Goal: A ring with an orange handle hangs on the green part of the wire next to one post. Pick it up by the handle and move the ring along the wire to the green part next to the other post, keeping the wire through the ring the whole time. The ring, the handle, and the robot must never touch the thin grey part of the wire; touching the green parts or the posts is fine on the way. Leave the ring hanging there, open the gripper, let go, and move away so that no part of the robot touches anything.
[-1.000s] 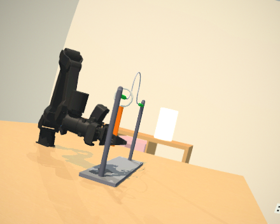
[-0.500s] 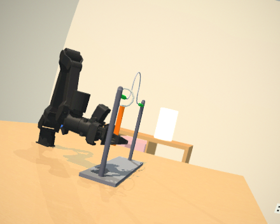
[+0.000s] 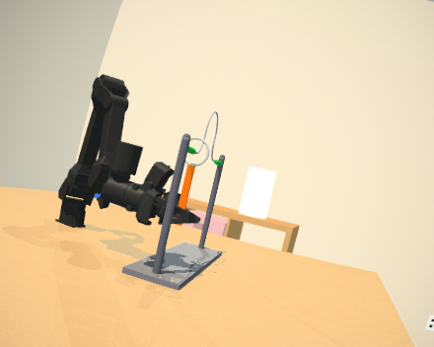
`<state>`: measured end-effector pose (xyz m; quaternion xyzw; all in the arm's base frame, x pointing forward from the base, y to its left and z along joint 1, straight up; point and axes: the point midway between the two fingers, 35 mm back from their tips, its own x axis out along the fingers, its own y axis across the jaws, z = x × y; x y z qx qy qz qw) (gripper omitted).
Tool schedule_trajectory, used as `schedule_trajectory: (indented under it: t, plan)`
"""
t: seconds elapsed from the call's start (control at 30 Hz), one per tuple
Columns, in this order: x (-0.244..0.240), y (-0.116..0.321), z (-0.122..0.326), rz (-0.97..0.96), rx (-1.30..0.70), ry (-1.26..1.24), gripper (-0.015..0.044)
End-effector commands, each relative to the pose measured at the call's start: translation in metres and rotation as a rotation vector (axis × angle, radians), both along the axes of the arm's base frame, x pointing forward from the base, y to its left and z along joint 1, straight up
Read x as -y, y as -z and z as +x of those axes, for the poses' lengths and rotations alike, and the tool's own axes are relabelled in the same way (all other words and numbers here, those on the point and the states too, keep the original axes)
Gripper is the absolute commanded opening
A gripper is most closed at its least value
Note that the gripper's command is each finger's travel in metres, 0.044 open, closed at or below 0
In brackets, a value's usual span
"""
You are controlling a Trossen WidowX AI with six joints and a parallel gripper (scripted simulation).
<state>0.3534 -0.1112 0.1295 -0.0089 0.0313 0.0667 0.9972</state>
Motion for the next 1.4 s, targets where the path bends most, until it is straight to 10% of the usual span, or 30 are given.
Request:
schedule_trajectory:
  t: [0.0,1.37]
  plan:
    - [-0.006,0.001,-0.002,0.015,-0.004,0.002,-0.015]
    - [-0.105,-0.023,-0.021,0.548,-0.124,-0.025,-0.015]
